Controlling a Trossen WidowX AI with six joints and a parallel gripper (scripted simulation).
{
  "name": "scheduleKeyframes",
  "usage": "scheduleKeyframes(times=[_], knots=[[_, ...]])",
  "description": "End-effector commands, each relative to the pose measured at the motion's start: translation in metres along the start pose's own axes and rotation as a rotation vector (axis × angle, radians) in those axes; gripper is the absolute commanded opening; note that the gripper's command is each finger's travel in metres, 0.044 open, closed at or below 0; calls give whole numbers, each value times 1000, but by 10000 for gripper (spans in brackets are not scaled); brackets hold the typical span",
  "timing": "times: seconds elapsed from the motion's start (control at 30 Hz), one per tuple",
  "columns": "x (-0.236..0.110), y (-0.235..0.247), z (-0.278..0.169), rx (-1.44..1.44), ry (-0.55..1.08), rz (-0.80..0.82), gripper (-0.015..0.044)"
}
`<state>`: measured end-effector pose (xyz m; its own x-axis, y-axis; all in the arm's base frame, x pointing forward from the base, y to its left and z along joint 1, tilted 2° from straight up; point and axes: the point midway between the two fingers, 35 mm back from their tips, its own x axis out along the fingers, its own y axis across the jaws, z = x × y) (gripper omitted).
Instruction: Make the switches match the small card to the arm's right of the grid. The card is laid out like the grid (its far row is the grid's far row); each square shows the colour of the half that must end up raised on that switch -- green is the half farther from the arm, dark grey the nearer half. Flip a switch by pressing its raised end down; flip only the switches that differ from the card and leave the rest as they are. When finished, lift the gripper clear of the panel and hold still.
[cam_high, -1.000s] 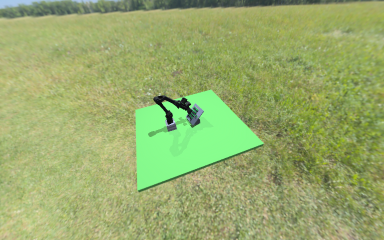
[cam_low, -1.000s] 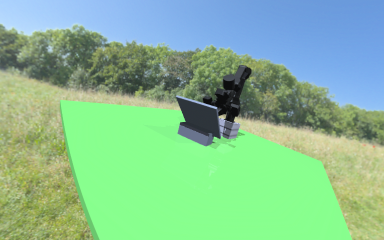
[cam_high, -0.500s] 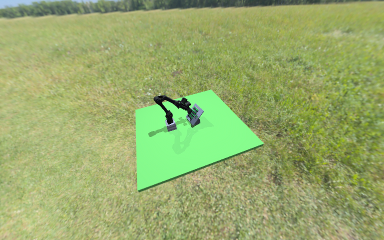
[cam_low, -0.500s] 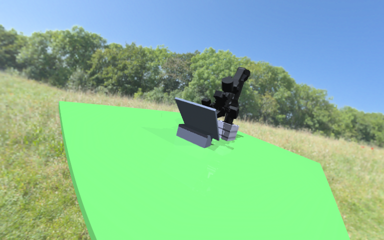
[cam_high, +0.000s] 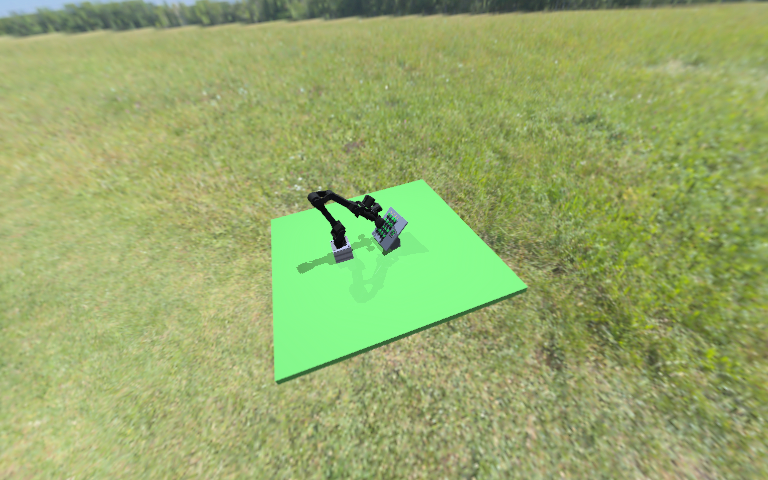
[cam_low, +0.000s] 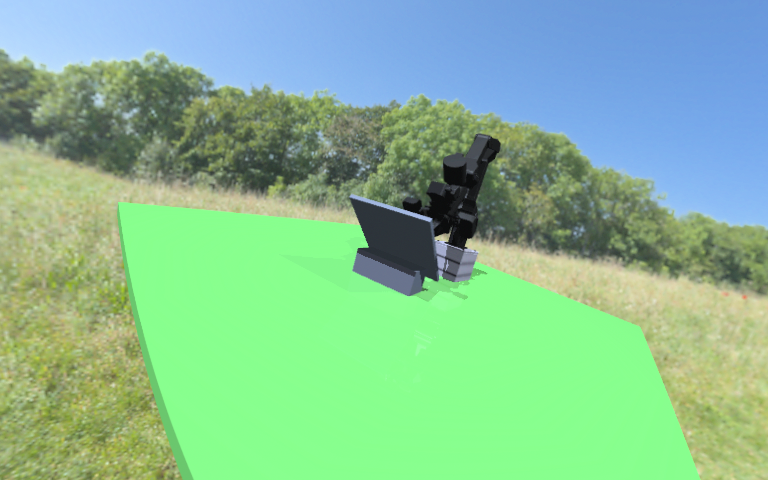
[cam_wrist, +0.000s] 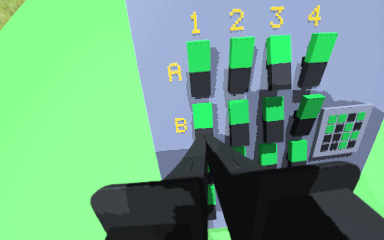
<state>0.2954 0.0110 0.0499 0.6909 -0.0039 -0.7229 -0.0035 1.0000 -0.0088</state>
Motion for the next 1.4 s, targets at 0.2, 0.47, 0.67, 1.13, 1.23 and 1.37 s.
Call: scheduleKeyframes(times=[0.2,0.47,0.67,1.13,1.23,1.37], knots=[[2,0,0,0,-1,0,0],[-49,0,4,0,22,0,0],[-63,0,3,0,29,0,0],[-62,-54,3,-4,28,-5,0],[-41,-55,2,-4,11,-5,0],[-28,-54,1,-4,1,-4,0]])
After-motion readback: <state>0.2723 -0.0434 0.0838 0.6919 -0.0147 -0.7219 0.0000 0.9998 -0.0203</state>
